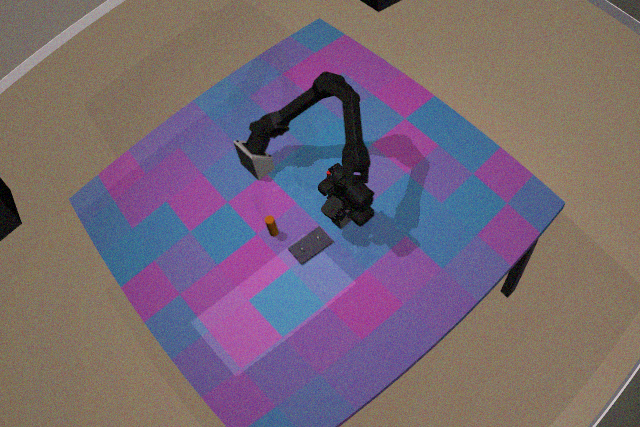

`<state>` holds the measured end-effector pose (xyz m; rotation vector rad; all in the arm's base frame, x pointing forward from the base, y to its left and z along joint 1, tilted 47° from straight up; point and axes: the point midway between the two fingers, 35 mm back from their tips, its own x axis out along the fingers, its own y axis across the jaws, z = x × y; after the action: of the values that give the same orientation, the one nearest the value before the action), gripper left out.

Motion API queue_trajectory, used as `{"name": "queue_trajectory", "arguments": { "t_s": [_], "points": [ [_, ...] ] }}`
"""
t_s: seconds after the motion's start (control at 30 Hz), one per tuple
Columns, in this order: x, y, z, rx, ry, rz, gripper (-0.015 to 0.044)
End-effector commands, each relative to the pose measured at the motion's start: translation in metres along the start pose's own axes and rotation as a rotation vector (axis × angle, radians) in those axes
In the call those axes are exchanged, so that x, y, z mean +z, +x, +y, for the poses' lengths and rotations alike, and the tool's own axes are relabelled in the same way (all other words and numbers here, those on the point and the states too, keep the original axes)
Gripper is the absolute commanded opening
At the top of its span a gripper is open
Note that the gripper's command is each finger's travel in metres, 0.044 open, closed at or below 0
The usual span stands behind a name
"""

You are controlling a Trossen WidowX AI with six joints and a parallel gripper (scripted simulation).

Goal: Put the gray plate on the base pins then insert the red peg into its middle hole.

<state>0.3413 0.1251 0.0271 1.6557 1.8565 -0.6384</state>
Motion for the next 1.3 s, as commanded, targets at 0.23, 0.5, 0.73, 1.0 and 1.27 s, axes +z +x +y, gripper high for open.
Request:
{"name": "queue_trajectory", "arguments": {
  "t_s": [0.23,0.5,0.73,1.0,1.27],
  "points": [
    [0.004,-0.032,0.01,0.008,-0.005,-0.008,0.0],
    [0.005,-0.058,0.013,0.008,-0.005,-0.01,0.0],
    [0.006,-0.08,0.014,0.007,-0.005,-0.011,0.0],
    [0.006,-0.106,0.013,0.006,-0.005,-0.008,0.0],
    [0.006,-0.129,0.01,0.006,-0.005,-0.004,0.0]
  ]
}}
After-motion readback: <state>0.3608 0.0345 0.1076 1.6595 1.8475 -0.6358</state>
